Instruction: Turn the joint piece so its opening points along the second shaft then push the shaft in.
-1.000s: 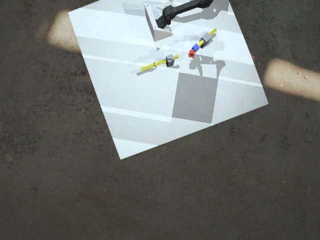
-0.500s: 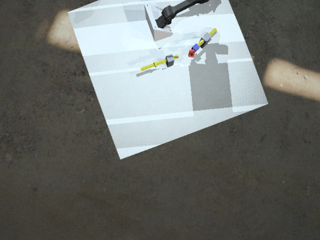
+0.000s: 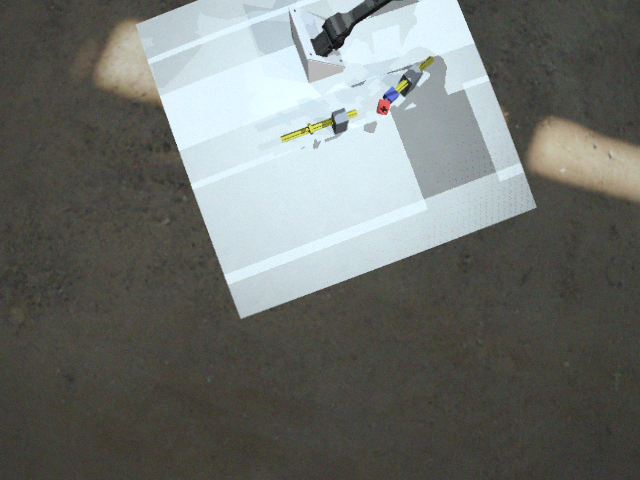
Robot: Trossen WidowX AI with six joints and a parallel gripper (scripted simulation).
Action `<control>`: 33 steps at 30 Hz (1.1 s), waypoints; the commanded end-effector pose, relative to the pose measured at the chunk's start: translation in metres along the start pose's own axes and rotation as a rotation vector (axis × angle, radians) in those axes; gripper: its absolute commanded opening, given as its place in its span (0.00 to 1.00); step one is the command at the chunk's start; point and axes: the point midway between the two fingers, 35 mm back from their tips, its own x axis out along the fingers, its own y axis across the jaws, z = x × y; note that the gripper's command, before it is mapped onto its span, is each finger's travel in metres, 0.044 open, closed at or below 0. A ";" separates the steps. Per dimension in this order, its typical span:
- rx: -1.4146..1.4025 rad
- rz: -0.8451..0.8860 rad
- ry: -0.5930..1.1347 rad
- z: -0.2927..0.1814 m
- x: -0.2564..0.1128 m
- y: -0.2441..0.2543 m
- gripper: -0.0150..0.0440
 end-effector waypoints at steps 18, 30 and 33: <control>-0.112 -0.168 0.398 -0.080 0.094 -0.066 1.00; -0.238 -0.233 0.673 -0.148 0.121 -0.102 1.00; -0.269 -0.246 0.753 -0.167 0.126 -0.110 1.00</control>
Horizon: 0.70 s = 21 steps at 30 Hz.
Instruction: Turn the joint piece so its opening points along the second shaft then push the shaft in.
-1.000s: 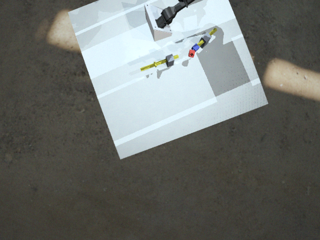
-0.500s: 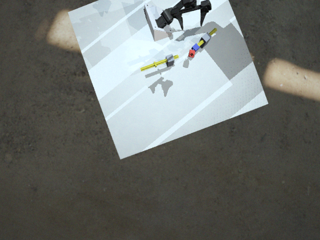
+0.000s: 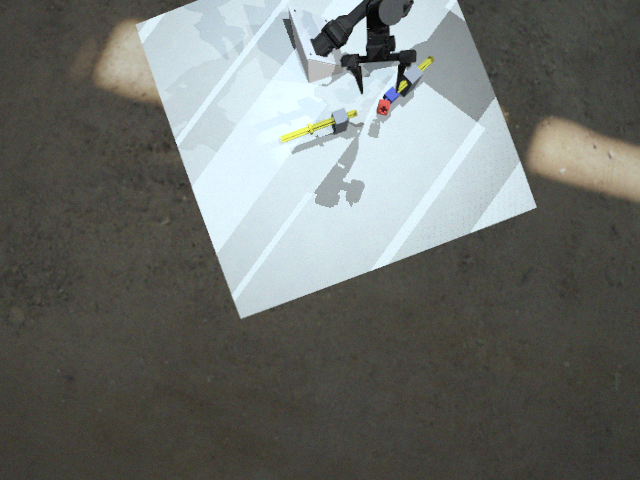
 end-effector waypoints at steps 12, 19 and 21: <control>-0.199 -0.073 0.399 -0.075 0.078 -0.006 1.00; -0.295 -0.078 0.602 -0.115 0.102 -0.006 1.00; -0.323 -0.077 0.661 -0.127 0.108 -0.006 1.00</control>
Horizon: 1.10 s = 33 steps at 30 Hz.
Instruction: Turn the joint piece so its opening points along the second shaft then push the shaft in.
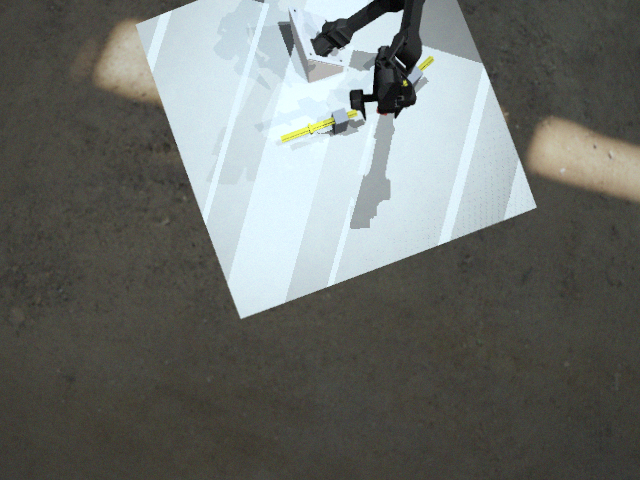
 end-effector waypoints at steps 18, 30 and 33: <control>-0.255 0.027 0.473 -0.062 0.077 0.029 1.00; -0.567 0.083 0.452 -0.064 0.079 0.029 1.00; -0.665 0.100 0.444 -0.065 0.080 0.029 1.00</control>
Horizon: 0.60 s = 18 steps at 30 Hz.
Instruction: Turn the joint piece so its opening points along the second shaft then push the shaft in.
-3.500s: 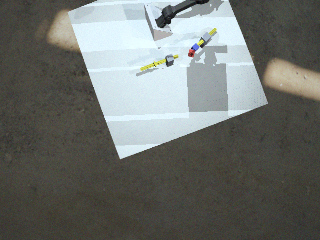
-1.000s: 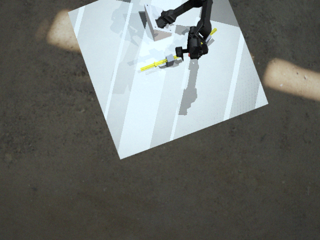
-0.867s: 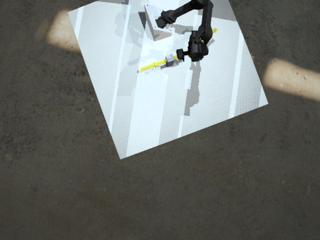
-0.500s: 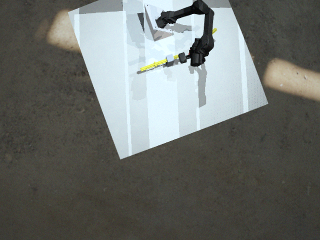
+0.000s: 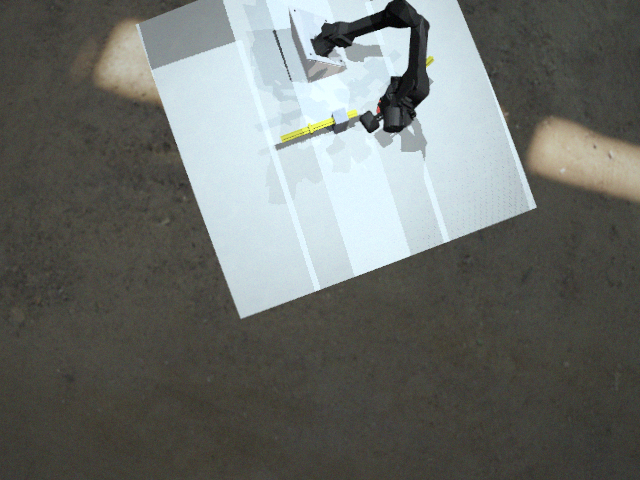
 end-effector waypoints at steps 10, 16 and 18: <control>-0.449 -0.034 -0.005 -0.002 0.005 0.001 1.00; -0.647 -0.050 -0.006 -0.002 0.006 0.001 1.00; -0.714 -0.055 -0.005 -0.002 0.007 0.001 1.00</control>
